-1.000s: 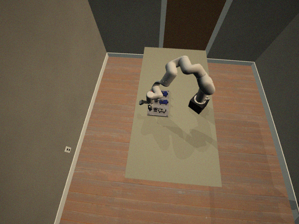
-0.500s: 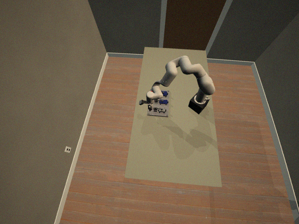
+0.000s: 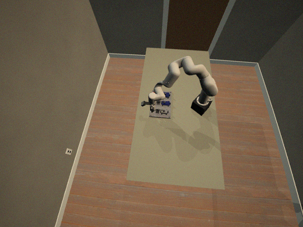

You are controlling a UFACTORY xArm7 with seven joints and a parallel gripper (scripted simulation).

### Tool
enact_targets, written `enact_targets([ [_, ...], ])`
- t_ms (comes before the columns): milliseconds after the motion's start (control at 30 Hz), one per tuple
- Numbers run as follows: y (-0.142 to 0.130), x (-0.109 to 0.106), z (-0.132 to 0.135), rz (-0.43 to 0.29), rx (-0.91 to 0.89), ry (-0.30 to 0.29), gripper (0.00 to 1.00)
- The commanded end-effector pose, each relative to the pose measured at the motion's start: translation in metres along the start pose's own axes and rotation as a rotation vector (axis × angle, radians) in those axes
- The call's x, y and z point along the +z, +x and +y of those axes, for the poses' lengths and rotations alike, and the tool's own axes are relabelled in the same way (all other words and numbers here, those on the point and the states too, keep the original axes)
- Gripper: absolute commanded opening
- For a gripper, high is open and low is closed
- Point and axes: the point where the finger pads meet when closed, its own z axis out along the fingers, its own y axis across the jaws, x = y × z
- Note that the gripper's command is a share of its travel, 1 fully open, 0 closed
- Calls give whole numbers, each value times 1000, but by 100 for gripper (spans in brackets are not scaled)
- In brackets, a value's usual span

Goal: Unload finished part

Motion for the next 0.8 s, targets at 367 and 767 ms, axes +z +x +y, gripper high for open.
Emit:
enact_targets([
  [367,-1,-8,-1,4,0,1,0],
  [767,-6,-14,-1,4,0,1,0],
])
